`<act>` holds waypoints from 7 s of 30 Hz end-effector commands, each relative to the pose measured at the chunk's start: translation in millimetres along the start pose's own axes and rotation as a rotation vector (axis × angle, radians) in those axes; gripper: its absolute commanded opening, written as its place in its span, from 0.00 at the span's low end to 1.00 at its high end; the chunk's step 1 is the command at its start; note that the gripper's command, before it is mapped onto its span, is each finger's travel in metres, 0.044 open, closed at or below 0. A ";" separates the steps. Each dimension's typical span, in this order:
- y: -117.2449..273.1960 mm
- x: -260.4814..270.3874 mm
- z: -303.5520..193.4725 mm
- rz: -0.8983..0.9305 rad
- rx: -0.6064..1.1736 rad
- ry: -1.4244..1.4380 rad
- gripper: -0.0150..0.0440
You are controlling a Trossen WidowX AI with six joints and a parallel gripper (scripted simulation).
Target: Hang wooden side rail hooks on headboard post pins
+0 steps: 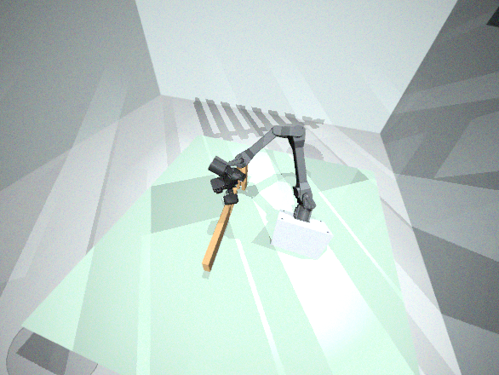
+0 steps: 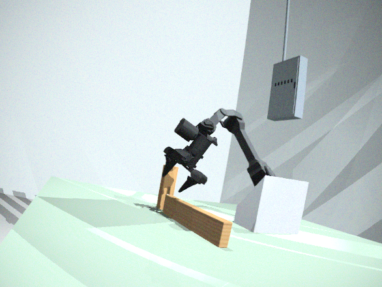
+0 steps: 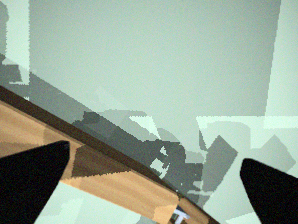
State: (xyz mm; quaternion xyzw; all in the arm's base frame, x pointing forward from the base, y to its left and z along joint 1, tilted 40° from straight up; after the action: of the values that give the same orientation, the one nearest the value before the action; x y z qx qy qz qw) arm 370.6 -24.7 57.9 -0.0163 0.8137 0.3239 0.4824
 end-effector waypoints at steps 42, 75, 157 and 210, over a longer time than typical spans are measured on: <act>-26.9 20.6 -14.7 0.483 -0.113 0.998 1.00; -73.8 43.8 -22.1 0.482 -0.111 0.998 1.00; -74.4 50.7 -28.7 0.484 -0.088 0.913 0.25; -66.6 46.8 -27.5 0.484 -0.089 0.913 0.25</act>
State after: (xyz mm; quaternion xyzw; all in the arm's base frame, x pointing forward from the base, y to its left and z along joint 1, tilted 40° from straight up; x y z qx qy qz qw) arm 344.6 -83.1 -8.0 0.0180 0.9070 0.4204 -0.0148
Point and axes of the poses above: the point midway between the two fingers, 35 mm back from their tips, its own y axis back along the fingers, its own x axis across the jaws, z = x × y, the point moved 2 cm from there along y, back along the fingers, and after that the axes turned 4 degrees about y, right-handed, at the moved point
